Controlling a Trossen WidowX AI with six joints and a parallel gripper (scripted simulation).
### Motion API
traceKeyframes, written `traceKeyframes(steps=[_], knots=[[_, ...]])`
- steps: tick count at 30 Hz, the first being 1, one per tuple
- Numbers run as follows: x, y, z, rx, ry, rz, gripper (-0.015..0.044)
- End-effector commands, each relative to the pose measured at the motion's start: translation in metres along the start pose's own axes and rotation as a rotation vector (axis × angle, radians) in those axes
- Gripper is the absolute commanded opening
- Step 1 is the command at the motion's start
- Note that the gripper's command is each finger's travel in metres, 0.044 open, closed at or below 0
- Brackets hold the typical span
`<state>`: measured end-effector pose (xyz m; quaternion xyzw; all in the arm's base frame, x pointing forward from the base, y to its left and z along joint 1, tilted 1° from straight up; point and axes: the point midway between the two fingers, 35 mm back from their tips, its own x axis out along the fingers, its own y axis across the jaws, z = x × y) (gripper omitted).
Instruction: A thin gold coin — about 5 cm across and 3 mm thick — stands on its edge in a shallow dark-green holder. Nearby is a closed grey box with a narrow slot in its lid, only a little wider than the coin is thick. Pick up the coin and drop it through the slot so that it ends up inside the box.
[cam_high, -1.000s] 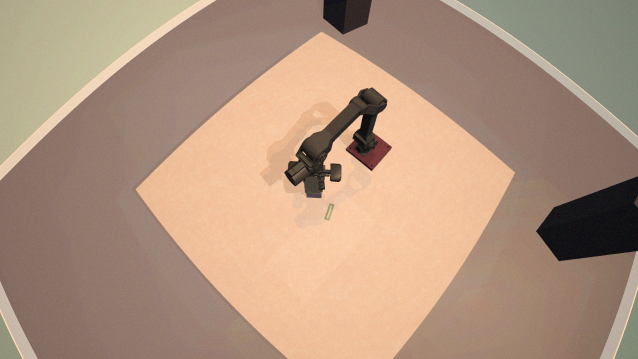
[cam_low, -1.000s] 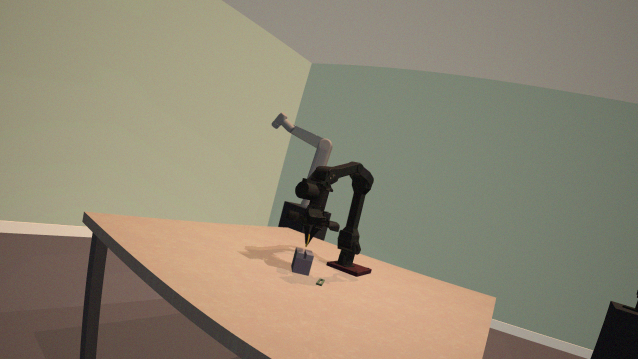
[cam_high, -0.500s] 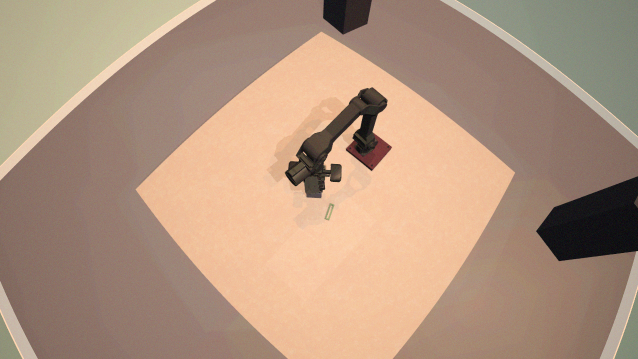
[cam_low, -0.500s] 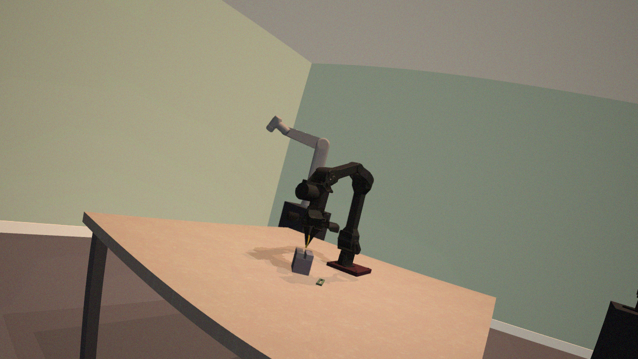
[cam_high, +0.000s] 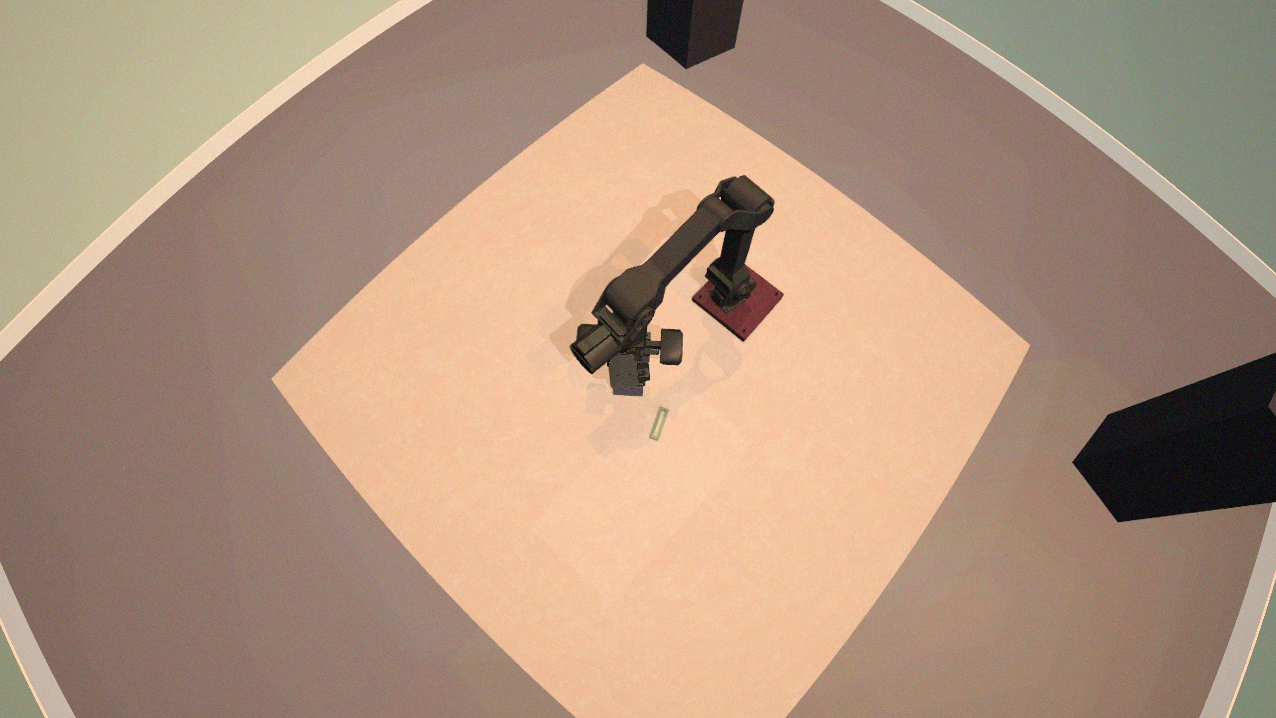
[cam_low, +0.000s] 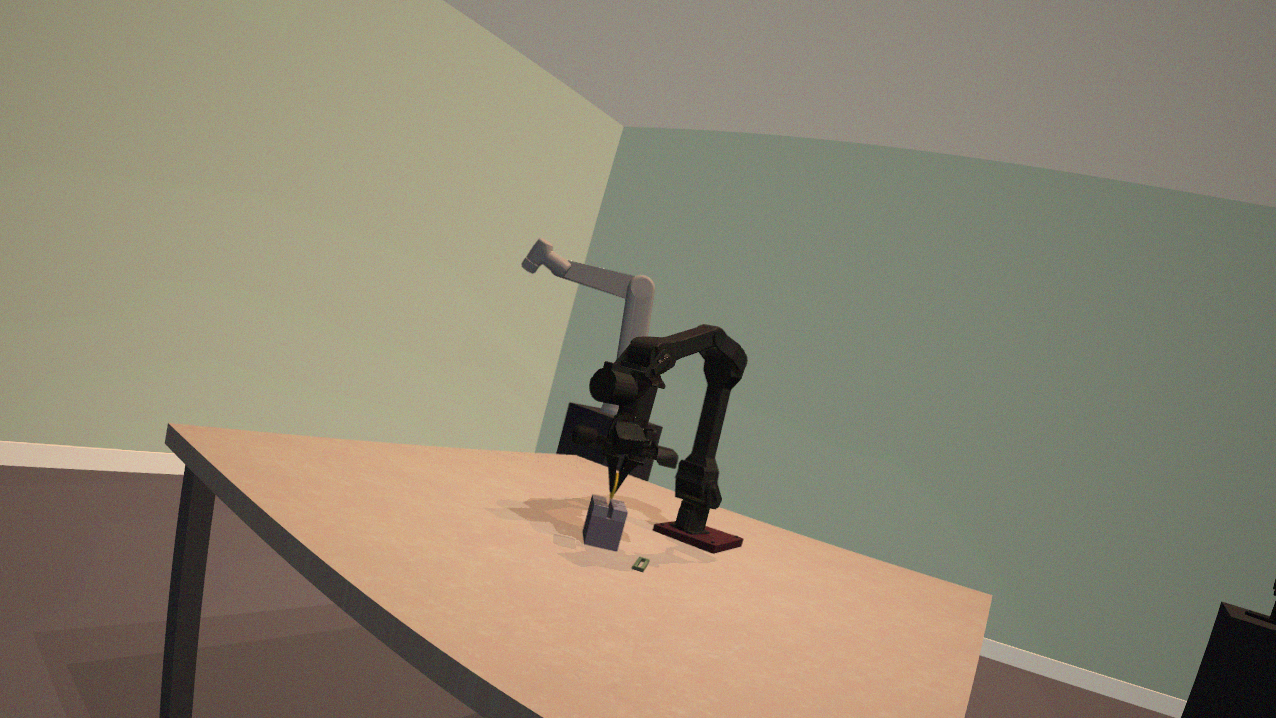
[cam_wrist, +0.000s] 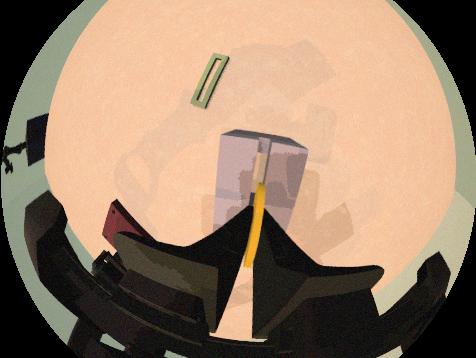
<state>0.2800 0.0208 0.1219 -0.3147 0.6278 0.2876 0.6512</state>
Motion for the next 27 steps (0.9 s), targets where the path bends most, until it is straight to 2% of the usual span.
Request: traceKeyframes(steps=[1,20,26,27], knots=[[0.0025,0.001,-0.0009,-0.005,0.002,0.002,0.0],[0.0082,0.0005,-0.0005,0.004,0.002,0.002,0.0],[0.0059,0.0,0.0,0.0,0.0,0.0,0.0157],[0.0059,0.0,0.0,0.0,0.0,0.0,0.0161]])
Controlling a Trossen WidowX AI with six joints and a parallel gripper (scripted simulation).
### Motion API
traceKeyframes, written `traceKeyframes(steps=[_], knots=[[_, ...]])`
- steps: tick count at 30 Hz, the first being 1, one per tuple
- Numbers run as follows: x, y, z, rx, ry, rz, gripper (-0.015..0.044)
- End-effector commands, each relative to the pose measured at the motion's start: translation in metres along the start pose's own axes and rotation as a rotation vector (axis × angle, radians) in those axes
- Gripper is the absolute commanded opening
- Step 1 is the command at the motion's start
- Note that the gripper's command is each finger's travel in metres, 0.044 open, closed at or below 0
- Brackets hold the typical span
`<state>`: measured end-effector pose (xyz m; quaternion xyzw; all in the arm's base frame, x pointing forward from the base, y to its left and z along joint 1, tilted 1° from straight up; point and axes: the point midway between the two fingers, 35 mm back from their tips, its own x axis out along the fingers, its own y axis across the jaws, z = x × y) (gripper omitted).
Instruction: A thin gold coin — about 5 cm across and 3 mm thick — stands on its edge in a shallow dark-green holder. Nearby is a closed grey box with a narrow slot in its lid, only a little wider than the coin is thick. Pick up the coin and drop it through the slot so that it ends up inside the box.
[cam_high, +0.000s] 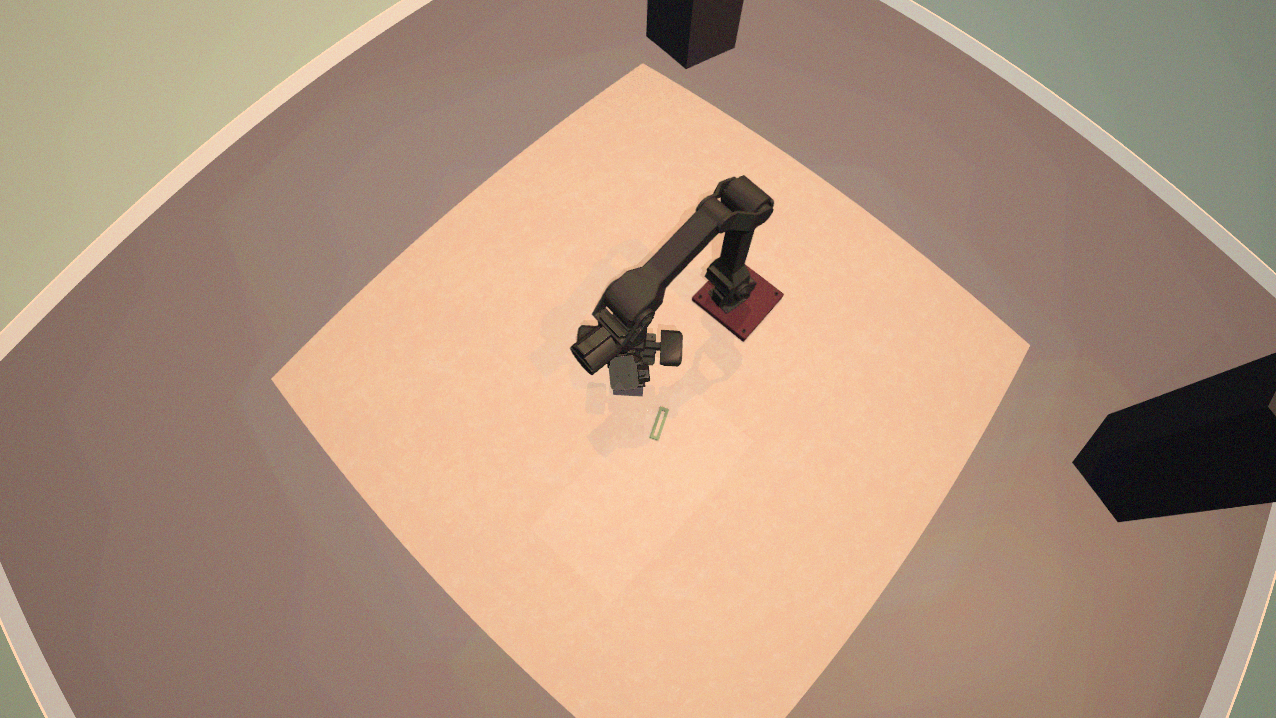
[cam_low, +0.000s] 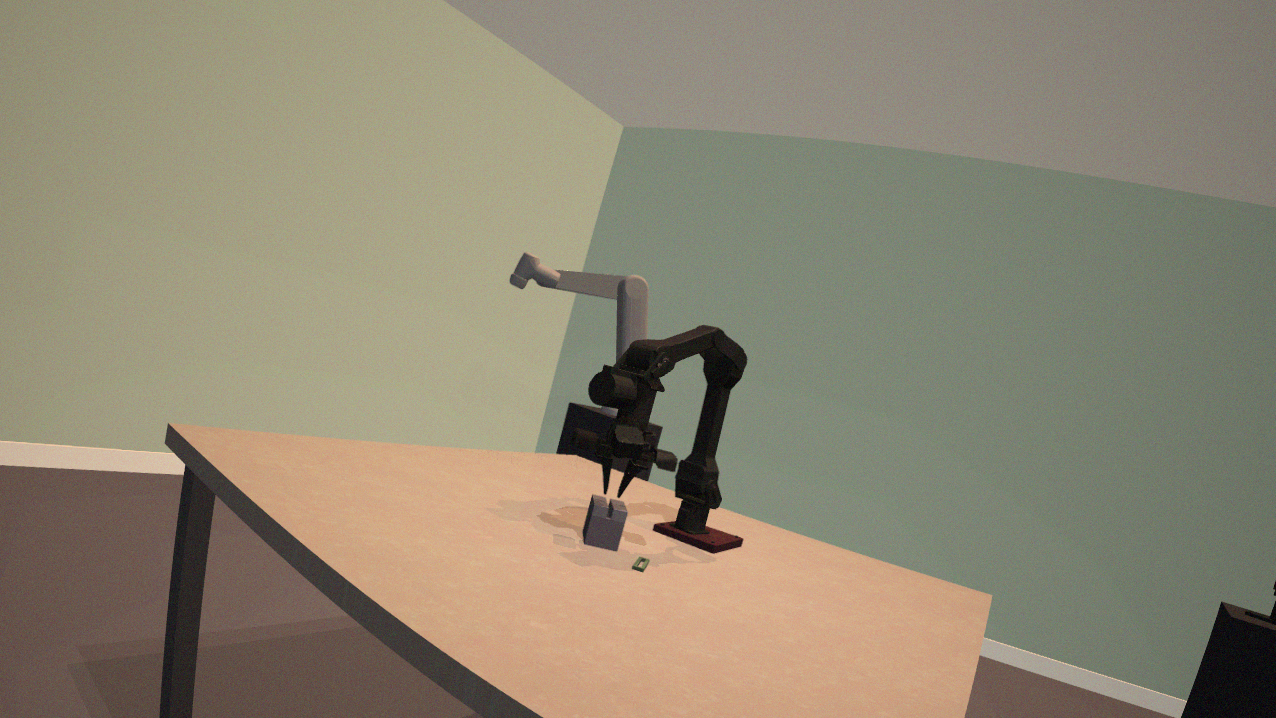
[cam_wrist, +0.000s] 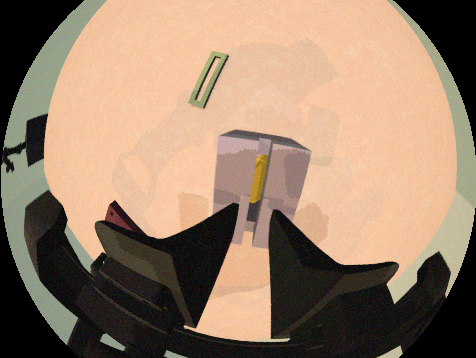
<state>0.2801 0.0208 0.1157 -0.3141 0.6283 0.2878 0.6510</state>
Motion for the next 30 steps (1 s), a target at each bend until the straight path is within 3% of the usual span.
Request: traceKeyframes(steps=[1,8,19,23,30], knots=[[0.0,0.0,0.0,0.0,0.0,-0.001,0.0161],[0.0,0.0,0.0,0.0,0.0,-0.001,0.0161],[-0.025,0.0,0.0,0.0,0.001,0.0,0.044],[-0.06,0.003,-0.003,-0.001,0.002,0.003,0.044],[-0.061,0.003,-0.003,-0.001,0.003,0.003,0.044]])
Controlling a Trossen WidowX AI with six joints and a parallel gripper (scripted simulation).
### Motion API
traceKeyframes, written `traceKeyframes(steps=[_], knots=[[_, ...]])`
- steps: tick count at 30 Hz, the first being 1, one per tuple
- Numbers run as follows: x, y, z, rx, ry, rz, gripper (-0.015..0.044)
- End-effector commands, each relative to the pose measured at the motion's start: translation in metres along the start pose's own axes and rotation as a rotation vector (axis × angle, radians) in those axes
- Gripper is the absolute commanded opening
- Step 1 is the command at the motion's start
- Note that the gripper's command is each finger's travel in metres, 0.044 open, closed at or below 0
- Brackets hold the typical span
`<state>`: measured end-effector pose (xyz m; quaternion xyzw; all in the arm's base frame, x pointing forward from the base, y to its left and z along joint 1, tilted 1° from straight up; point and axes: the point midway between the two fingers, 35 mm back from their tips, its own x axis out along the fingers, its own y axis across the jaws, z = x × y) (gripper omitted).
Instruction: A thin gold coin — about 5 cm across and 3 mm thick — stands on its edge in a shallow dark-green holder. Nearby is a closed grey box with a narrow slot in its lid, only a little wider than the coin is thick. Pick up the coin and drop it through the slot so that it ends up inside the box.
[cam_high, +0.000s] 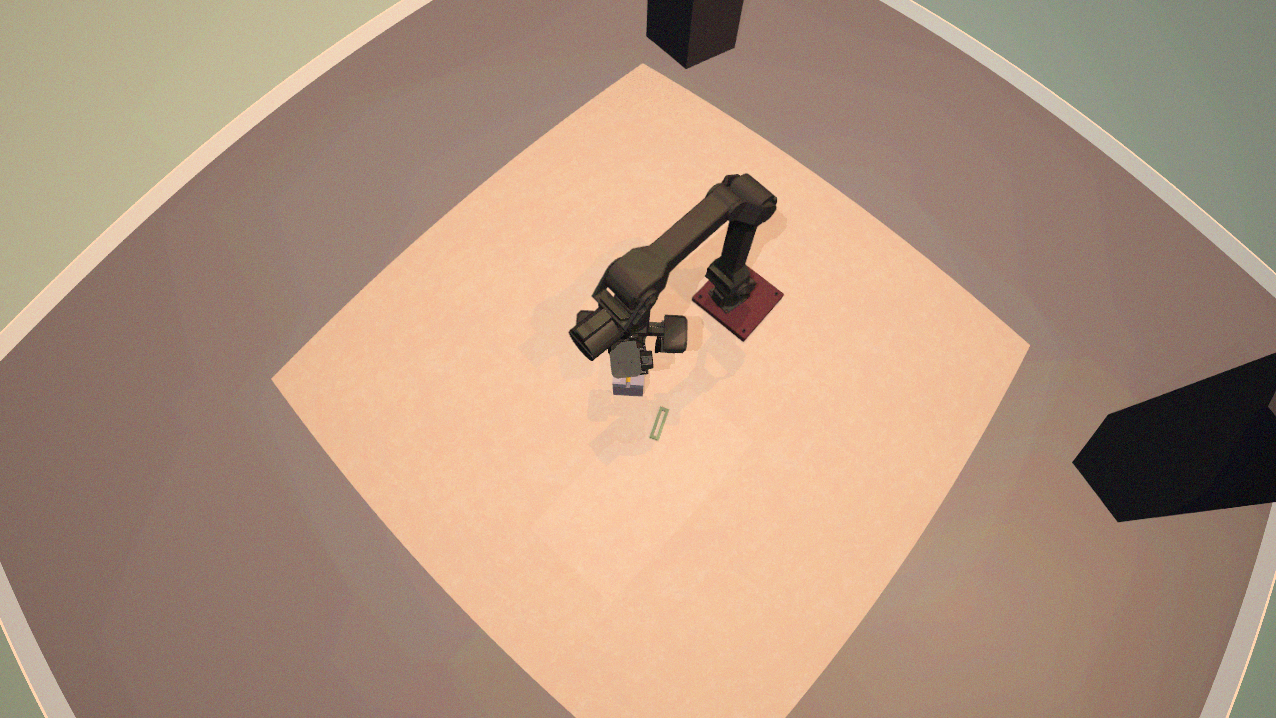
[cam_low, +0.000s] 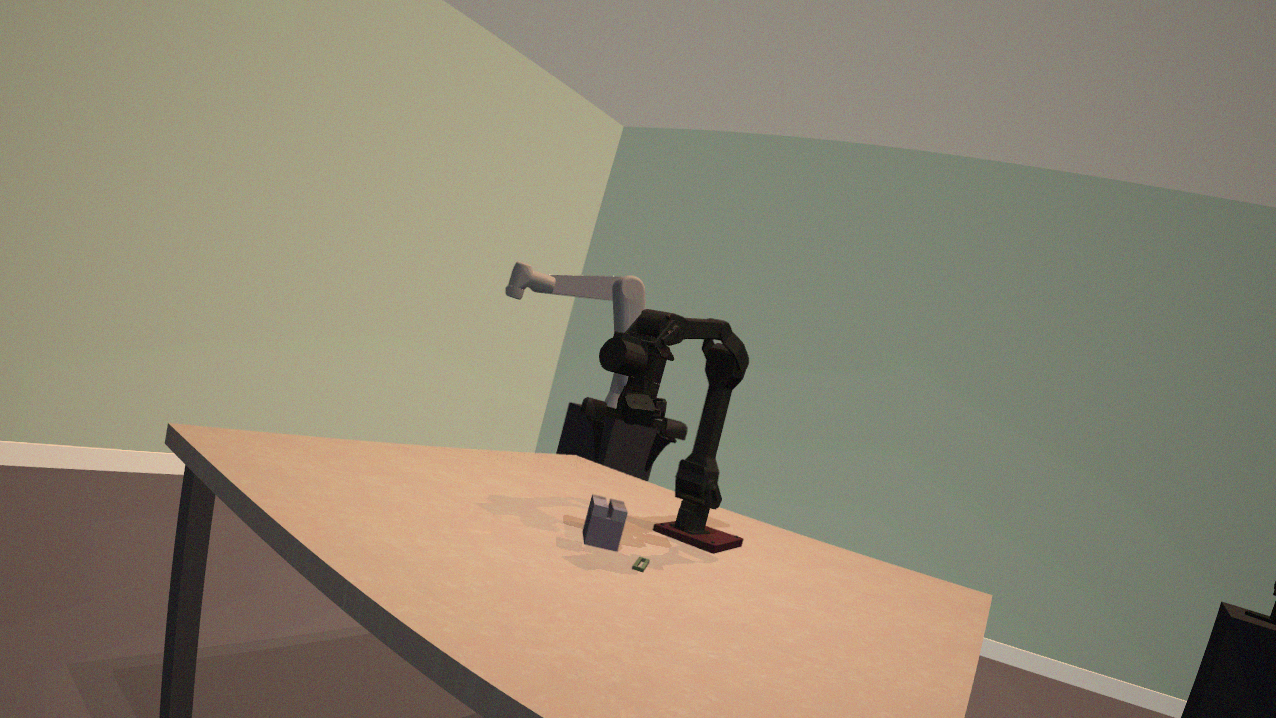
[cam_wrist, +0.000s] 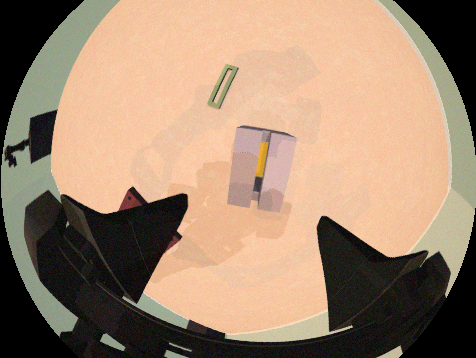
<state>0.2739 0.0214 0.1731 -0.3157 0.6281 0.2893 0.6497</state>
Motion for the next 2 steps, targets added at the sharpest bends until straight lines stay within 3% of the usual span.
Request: traceKeyframes(steps=[1,2], knots=[[-0.0038,0.0005,-0.0003,0.004,0.001,0.002,0.044],[-0.0038,0.0005,-0.0003,0.004,0.001,0.002,0.044]])
